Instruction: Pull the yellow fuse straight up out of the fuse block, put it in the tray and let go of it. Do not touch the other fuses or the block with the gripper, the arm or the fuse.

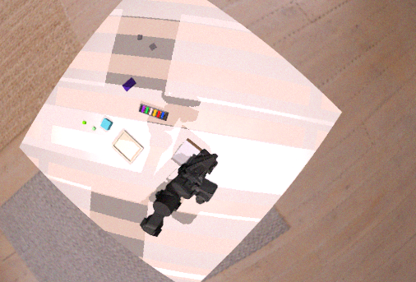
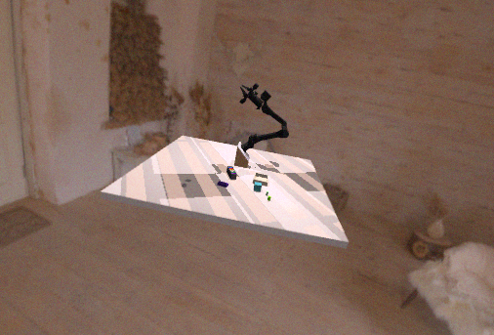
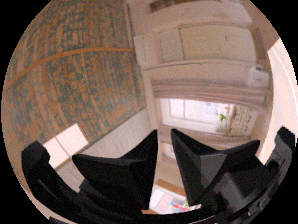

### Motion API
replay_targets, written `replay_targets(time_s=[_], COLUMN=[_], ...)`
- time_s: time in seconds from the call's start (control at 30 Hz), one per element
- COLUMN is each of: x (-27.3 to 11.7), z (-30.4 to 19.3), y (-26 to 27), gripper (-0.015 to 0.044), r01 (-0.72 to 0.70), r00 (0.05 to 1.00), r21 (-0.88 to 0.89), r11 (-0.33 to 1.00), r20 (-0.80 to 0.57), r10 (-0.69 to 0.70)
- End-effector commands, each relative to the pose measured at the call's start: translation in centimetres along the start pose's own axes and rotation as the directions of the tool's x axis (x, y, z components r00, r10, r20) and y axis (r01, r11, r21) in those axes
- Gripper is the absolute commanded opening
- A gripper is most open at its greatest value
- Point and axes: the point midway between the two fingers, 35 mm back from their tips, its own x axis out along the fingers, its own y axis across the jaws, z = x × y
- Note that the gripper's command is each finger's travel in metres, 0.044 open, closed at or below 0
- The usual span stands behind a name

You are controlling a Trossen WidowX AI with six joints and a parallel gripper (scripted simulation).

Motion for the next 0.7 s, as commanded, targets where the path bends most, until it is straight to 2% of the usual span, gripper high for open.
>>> replay_targets(time_s=[0.0, 0.27, 0.5, 0.67], x=[0.8, 0.5, -2.1, -6.4], z=[-4.6, -13.1, -19.9, -24.9], y=[-2.4, -8.2, -14.3, -19.4], gripper=[0.0074, 0.0074, 0.0074, 0.0074], r01=[0.076, 0.159, 0.143, 0.097], r00=[0.986, 0.879, 0.689, 0.473], r21=[-0.123, -0.400, -0.620, -0.740], r11=[0.990, 0.903, 0.771, 0.666], r20=[-0.138, -0.358, -0.497, -0.554], r10=[-0.093, -0.314, -0.527, -0.685])
